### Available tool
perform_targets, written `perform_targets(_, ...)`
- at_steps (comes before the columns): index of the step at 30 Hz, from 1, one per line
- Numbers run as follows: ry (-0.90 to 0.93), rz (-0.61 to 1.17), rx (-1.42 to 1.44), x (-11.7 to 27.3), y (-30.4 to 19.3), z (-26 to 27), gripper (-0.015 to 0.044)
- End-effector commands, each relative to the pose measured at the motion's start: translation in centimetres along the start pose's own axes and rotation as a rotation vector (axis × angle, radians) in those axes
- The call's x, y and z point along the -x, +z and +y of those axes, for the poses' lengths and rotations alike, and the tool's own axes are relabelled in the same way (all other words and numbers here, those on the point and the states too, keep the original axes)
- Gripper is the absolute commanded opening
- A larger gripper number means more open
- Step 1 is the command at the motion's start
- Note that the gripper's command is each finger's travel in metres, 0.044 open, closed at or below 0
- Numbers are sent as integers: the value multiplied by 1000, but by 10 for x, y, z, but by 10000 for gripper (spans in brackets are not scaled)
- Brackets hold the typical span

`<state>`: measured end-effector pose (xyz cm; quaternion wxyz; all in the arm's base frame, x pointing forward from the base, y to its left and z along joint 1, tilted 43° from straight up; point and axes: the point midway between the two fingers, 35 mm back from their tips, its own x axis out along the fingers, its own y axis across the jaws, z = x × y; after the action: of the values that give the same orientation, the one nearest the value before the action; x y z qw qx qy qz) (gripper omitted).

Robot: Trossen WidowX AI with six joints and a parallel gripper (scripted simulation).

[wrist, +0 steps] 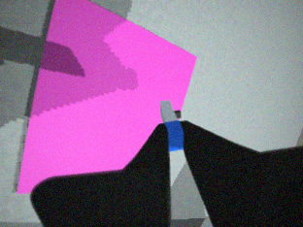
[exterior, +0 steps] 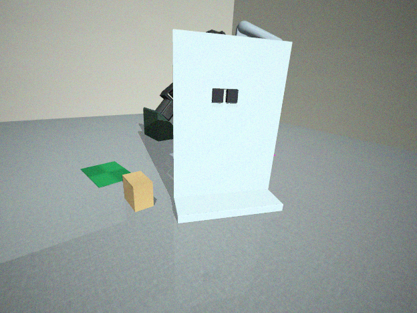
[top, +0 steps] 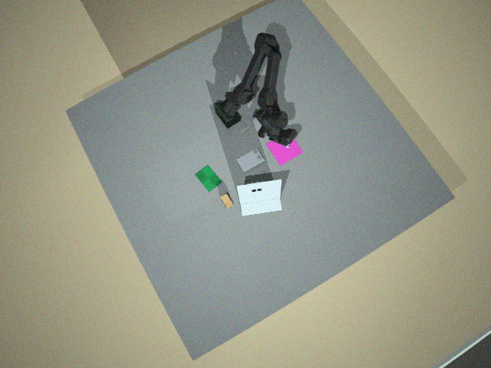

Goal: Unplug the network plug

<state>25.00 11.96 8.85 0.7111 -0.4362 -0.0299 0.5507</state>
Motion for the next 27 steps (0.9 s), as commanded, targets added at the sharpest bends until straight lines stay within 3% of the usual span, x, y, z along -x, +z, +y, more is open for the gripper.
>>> perform_targets(1,1,6,-8,-3,-1,3,0)
perform_targets(27,-5,2,-11,-20,3,16,0)
